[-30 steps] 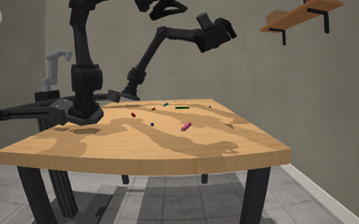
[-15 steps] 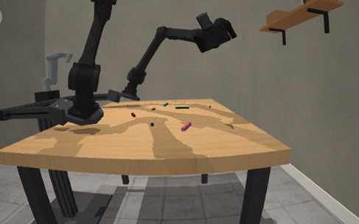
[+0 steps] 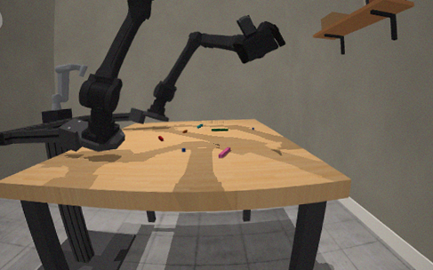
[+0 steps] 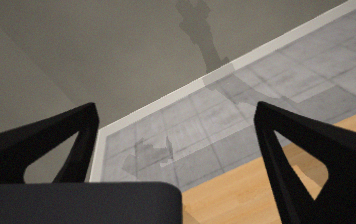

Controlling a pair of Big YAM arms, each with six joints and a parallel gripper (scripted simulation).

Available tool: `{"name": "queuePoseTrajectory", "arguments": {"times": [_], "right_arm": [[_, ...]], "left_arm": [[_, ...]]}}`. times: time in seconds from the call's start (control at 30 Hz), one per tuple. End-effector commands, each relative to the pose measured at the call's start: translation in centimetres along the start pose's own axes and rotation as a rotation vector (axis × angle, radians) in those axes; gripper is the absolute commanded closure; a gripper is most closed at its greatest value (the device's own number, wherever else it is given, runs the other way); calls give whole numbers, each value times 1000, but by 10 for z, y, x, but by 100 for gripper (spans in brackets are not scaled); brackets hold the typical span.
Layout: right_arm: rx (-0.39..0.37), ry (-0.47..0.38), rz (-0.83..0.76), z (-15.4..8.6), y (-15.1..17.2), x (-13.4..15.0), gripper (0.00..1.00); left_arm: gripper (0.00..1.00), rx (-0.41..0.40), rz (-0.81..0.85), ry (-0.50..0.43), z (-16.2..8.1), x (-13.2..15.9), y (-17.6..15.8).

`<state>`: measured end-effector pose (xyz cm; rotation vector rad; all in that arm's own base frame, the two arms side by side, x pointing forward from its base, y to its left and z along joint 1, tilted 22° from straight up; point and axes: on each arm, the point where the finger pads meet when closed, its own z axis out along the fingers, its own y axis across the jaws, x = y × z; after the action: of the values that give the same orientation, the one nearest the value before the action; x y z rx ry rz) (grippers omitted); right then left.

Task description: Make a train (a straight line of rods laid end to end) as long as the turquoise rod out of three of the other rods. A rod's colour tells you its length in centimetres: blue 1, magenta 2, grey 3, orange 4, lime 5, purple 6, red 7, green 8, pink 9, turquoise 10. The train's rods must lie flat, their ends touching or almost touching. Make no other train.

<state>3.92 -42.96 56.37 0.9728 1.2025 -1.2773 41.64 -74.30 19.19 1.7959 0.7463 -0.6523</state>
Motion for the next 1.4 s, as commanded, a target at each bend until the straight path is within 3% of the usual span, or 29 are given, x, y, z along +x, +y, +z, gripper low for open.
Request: {"name": "queuePoseTrajectory", "arguments": {"times": [0.0,0.53,0.7,0.77,0.83,0.93,1.1,1.27,1.33,1.37], "right_arm": [[60,-92,70,7,-26,-51,0],[94,-98,86,9,-39,-54,0],[94,-98,86,9,-39,-54,0],[94,-98,86,9,-39,-54,0],[94,-98,86,9,-39,-54,0],[94,-98,86,9,-39,-54,0],[94,-98,86,9,-39,-54,0],[94,-98,86,9,-39,-54,0],[94,-98,86,9,-39,-54,0],[94,-98,86,9,-39,-54,0]], "left_arm": [[0,-26,30,-23,-2,-20,18],[0,-23,29,-21,-2,-19,16],[0,47,27,40,10,-29,-32],[0,47,27,40,10,-29,-32],[0,103,28,107,18,-27,-72],[0,145,33,155,21,-25,-101],[0,265,63,279,21,-21,-177],[0,429,133,430,2,-14,-269],[0,429,133,430,2,-14,-269],[0,508,176,496,-12,-11,-309]]}}
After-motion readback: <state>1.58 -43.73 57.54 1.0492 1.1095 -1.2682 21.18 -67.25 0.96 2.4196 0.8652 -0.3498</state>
